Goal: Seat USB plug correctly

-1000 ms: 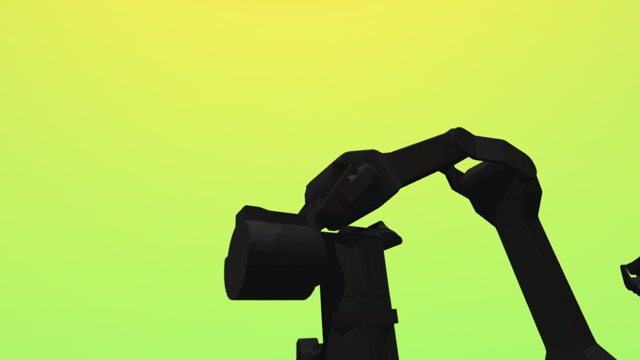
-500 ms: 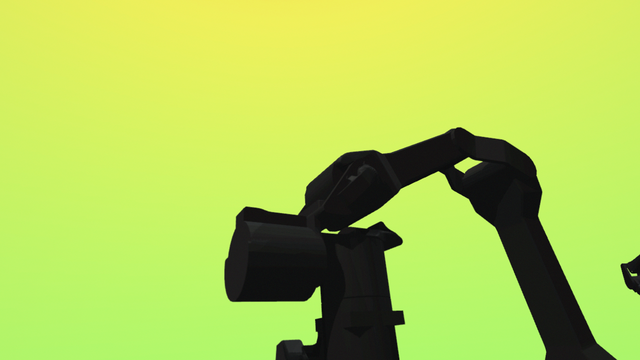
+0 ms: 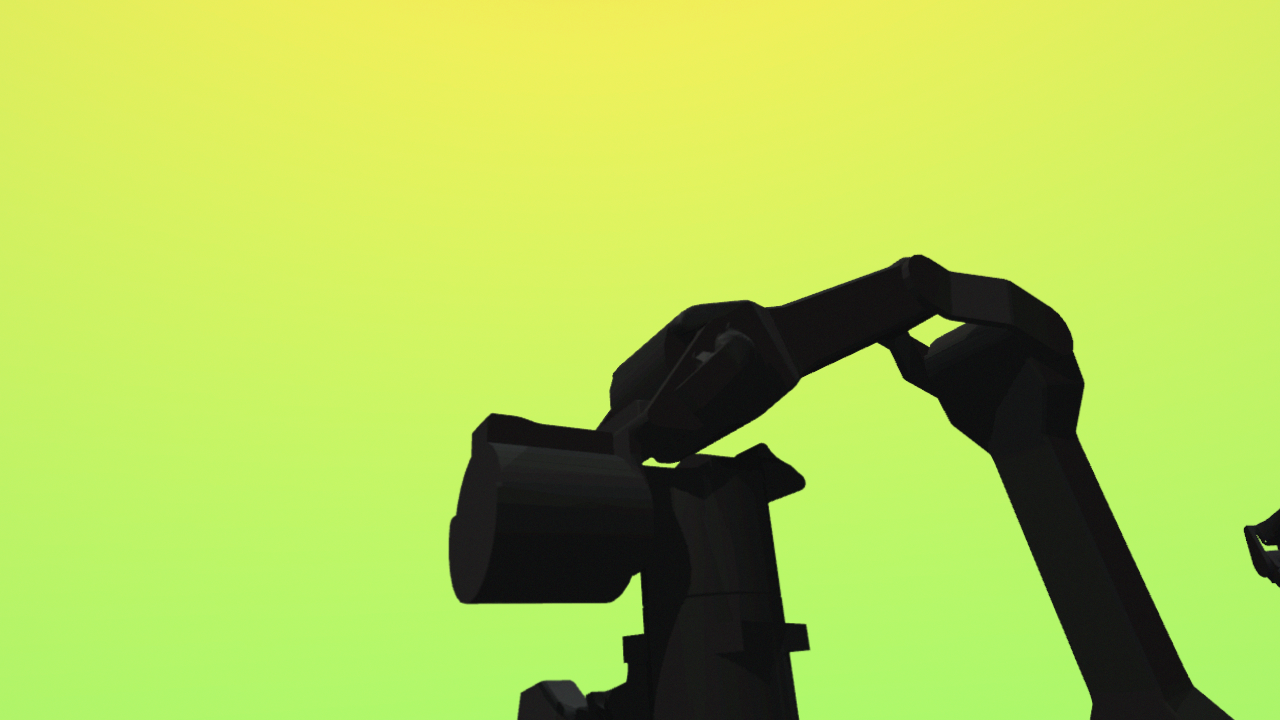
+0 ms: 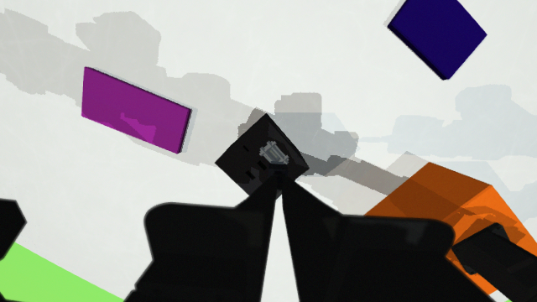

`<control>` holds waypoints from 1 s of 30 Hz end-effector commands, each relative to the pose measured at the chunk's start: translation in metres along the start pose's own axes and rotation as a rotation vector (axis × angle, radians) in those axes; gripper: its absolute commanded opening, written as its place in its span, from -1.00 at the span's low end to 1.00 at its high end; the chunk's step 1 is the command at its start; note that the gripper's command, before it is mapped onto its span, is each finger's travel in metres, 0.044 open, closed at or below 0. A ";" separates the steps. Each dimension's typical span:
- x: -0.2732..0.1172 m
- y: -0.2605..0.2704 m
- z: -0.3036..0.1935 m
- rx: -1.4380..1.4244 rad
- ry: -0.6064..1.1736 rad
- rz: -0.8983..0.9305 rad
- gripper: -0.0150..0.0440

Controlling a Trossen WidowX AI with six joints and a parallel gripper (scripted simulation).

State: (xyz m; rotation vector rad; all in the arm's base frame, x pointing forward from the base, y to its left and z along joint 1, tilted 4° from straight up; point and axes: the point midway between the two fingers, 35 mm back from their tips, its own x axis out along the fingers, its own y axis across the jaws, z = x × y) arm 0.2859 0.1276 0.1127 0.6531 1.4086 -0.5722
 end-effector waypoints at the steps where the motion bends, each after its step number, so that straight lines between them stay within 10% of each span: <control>1: 0.000 0.000 0.000 -0.114 0.000 0.001 -0.49; 30: 0.000 0.000 0.000 -0.873 0.000 0.001 -0.49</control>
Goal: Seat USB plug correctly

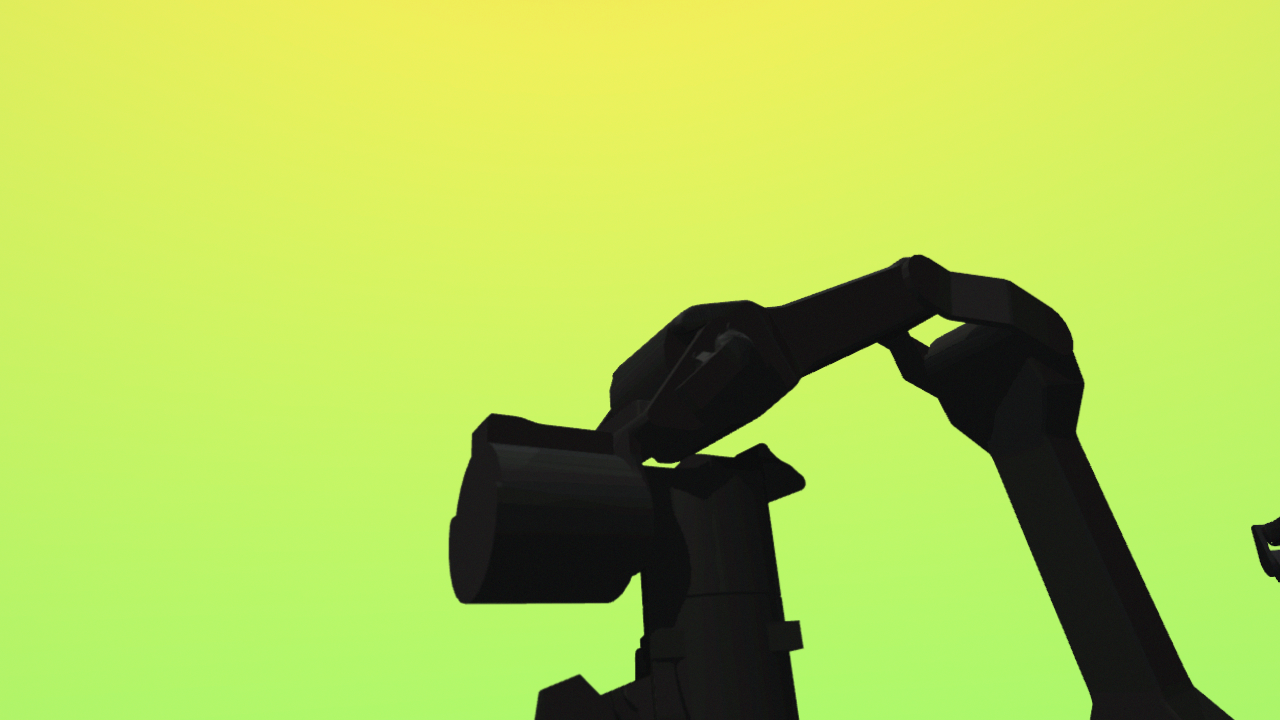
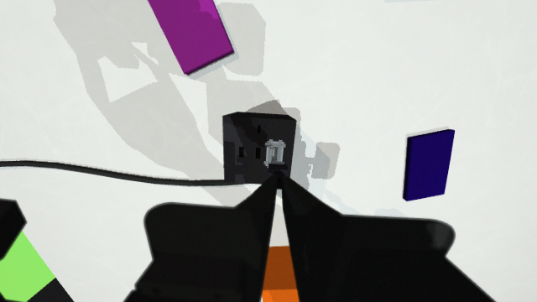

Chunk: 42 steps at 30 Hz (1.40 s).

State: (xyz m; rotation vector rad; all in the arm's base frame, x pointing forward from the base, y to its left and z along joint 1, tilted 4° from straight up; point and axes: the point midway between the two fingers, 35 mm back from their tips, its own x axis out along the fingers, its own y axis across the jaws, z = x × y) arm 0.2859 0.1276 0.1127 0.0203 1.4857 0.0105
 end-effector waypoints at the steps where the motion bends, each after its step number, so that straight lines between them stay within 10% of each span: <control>1: 0.000 0.000 0.000 -0.114 0.000 0.001 -0.49; 42: 0.000 0.000 0.000 -1.187 -0.001 0.000 -0.49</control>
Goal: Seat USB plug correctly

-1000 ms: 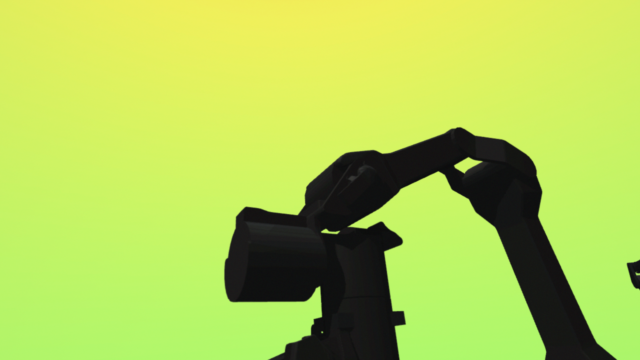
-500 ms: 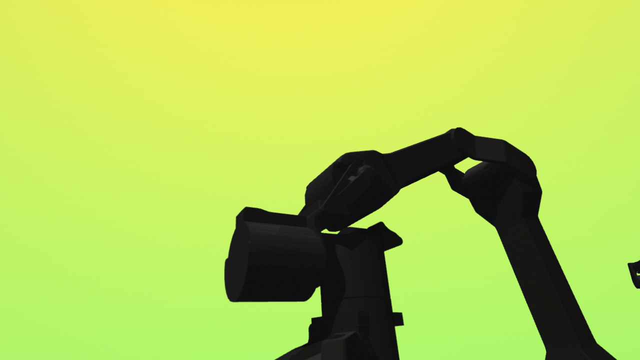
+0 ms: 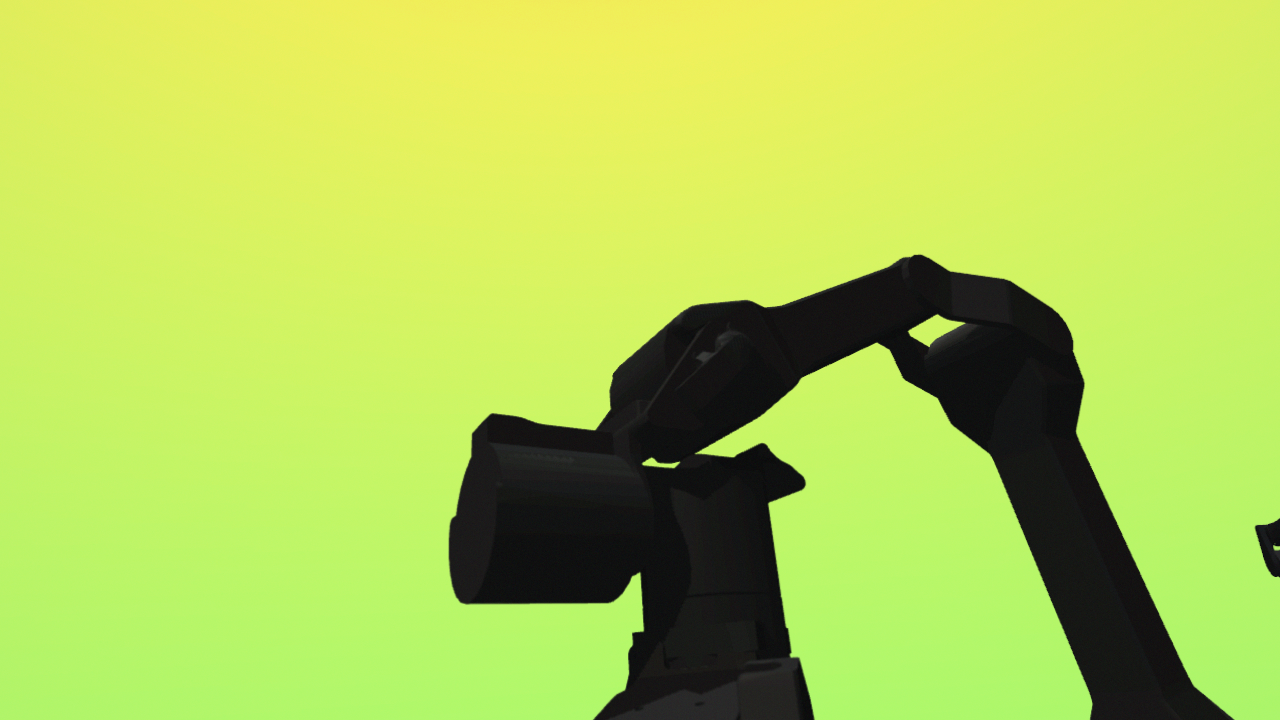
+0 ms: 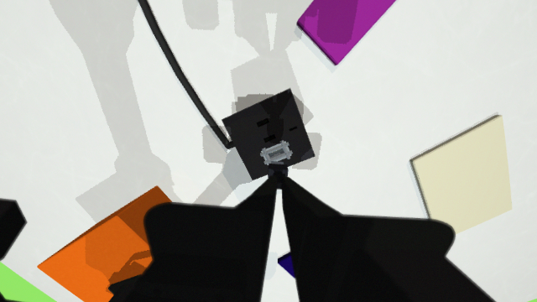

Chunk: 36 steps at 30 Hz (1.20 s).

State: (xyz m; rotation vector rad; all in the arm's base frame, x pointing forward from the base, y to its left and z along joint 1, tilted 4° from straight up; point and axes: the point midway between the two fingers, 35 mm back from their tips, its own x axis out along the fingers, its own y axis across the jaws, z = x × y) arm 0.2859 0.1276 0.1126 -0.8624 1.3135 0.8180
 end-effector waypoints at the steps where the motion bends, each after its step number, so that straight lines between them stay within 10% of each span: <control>1: 0.000 0.000 0.000 -0.113 -0.001 0.000 -0.49; 36: 0.001 0.000 0.000 -0.510 0.000 0.000 -0.49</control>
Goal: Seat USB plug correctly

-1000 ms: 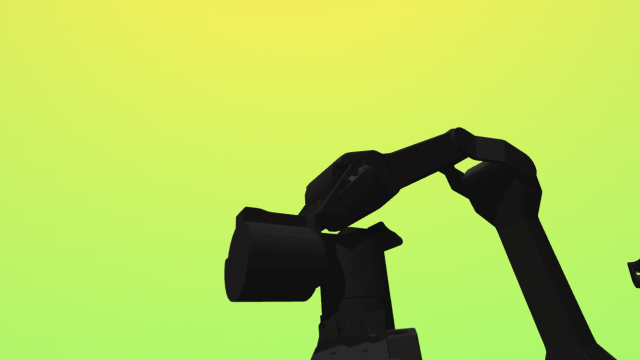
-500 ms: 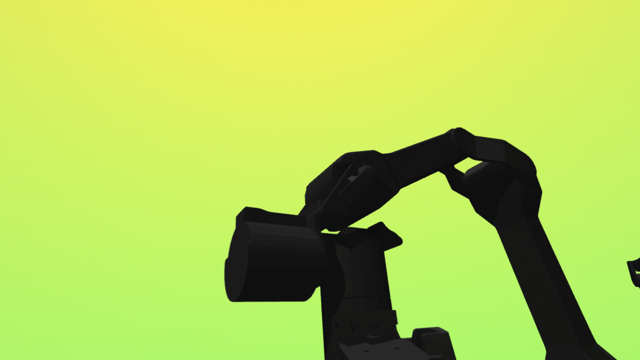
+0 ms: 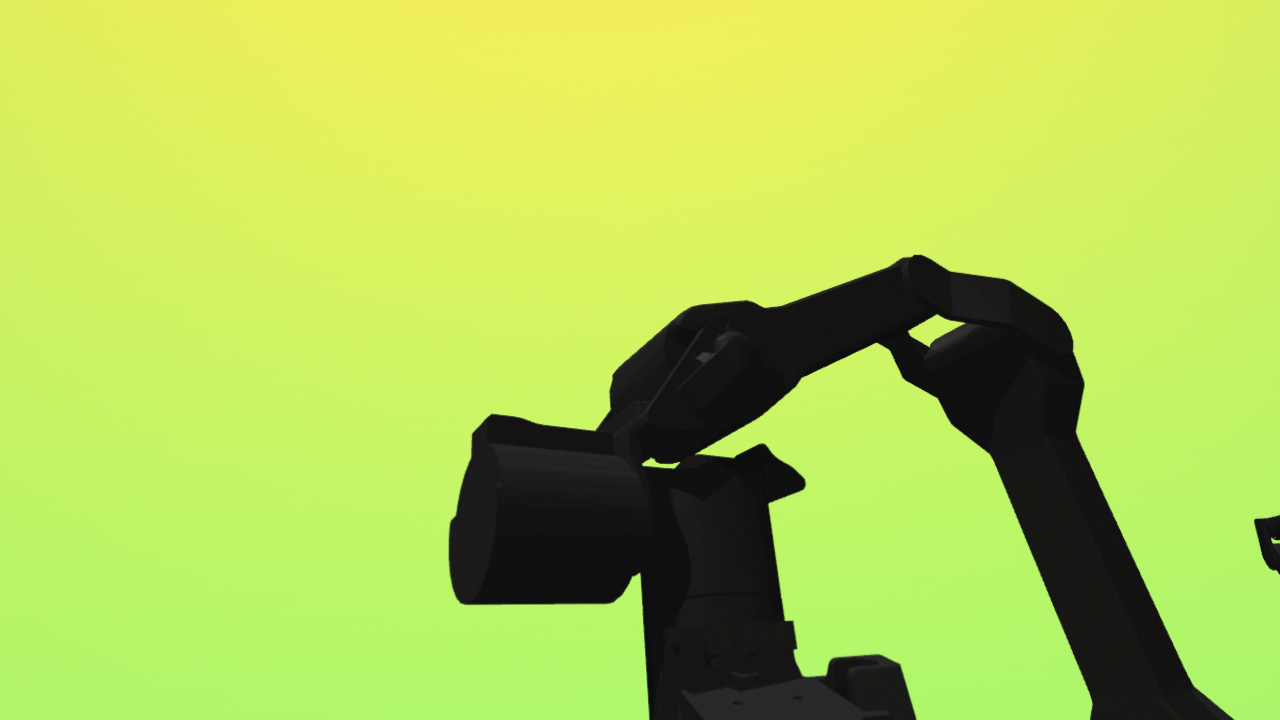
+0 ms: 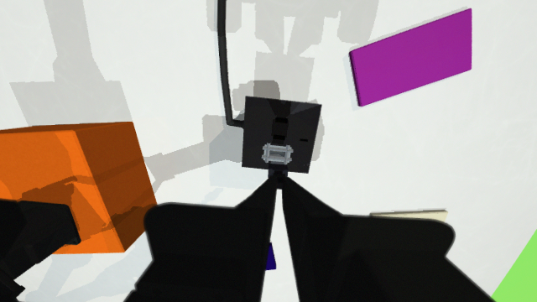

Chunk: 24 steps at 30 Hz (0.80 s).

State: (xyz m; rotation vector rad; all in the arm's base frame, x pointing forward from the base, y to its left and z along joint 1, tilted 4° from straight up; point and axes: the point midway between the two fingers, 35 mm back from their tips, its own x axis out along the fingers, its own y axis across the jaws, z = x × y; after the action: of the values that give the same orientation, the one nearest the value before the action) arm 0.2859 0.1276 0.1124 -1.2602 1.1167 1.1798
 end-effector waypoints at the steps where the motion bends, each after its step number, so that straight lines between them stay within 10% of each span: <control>1: 0.001 0.000 0.000 0.002 0.000 -0.001 -0.49; 24: 0.003 0.000 0.001 0.008 0.000 -0.001 -0.49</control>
State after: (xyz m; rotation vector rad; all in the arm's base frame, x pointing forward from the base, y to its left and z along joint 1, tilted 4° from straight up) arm 0.2863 0.1282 0.1096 -1.2585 1.1175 1.1784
